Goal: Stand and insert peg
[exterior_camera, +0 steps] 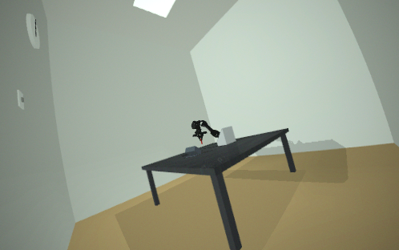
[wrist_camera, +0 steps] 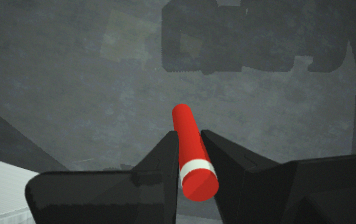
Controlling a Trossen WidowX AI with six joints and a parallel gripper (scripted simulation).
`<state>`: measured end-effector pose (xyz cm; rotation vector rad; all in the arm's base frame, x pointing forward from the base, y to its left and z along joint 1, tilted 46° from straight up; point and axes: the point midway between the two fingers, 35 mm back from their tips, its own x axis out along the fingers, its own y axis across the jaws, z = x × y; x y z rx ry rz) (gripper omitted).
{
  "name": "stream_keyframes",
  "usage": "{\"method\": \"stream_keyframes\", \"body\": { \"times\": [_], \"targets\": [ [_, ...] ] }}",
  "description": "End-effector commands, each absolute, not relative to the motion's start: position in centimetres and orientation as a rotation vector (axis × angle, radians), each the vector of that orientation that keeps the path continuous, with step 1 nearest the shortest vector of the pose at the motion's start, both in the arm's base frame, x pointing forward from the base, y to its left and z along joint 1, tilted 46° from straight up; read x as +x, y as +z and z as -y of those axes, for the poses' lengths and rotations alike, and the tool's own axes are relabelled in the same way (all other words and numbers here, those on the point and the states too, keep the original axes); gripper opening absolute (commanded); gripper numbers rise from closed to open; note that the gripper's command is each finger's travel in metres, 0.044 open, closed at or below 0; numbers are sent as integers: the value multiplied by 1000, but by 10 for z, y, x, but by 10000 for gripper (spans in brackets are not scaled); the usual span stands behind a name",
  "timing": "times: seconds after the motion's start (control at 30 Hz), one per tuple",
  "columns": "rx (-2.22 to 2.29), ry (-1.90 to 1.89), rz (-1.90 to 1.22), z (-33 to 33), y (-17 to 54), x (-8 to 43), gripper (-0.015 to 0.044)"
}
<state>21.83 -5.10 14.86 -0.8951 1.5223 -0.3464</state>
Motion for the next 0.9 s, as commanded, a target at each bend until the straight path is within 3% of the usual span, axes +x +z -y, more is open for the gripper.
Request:
{"method": "stream_keyframes", "body": {
  "times": [0.0, 0.87],
  "targets": [
    [-916, -308, -1506, 46, 145, 226, 0],
    [-1041, -137, -1372, 19, 130, 275, 0]
  ]
}}
